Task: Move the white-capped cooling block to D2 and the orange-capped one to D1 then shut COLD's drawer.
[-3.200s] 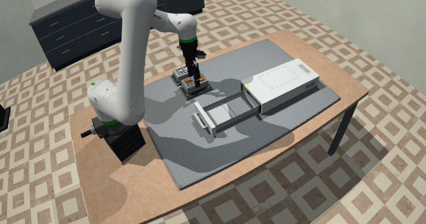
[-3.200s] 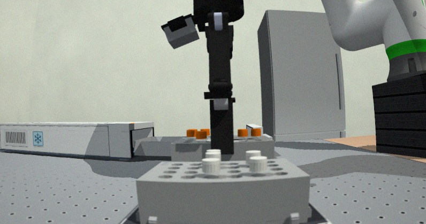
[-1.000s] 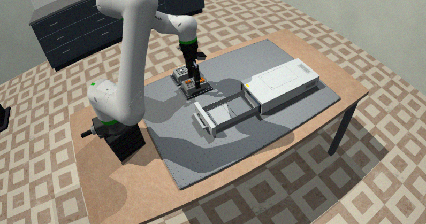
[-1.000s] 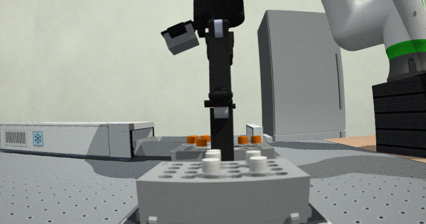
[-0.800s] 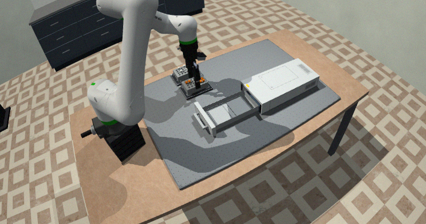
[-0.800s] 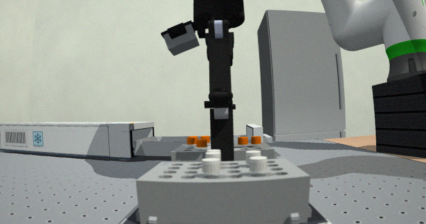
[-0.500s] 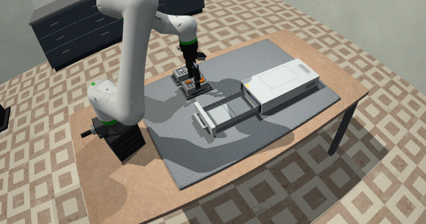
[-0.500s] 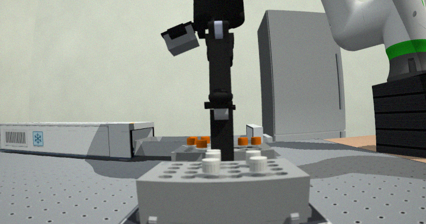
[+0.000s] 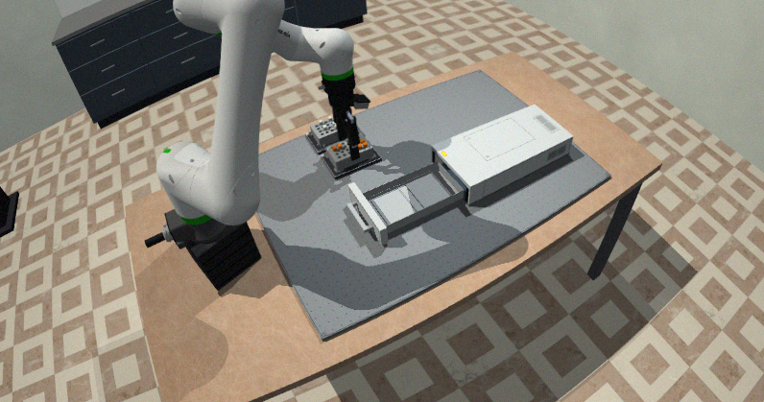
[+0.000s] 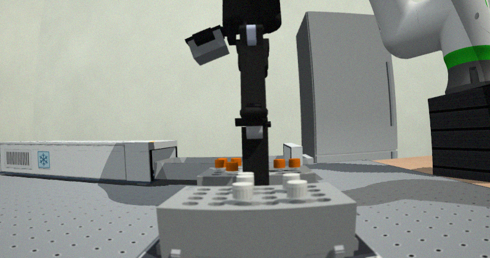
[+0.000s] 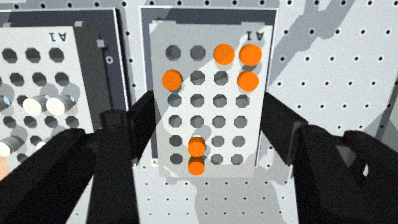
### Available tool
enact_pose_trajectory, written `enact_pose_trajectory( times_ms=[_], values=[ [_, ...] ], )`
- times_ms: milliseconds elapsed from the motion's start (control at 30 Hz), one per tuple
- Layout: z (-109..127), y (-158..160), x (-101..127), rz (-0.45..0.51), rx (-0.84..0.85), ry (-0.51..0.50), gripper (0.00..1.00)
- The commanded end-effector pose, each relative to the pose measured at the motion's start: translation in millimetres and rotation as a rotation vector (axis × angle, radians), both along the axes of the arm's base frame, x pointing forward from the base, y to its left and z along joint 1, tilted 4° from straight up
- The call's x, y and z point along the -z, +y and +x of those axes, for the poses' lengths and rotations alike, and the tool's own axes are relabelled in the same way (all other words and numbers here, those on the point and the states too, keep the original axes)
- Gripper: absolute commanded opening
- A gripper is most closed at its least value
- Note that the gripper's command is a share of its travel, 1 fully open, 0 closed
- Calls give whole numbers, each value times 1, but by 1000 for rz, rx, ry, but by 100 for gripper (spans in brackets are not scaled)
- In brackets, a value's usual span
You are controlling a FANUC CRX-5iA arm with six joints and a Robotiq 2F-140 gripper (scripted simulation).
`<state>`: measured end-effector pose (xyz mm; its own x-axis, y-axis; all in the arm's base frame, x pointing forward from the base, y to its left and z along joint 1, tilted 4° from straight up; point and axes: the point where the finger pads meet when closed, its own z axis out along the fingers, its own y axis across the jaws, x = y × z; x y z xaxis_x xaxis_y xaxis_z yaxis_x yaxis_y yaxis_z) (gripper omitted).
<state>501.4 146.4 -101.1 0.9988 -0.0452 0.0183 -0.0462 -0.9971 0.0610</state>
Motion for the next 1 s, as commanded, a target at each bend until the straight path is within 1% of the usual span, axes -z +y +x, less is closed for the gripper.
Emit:
enact_pose_trajectory(
  times_ms=[0, 933, 967],
  values=[
    [1, 0, -1, 1, 0, -2, 10],
    [1, 0, 0, 1, 0, -2, 10],
    [1, 0, 0, 1, 0, -2, 11]
  ],
)
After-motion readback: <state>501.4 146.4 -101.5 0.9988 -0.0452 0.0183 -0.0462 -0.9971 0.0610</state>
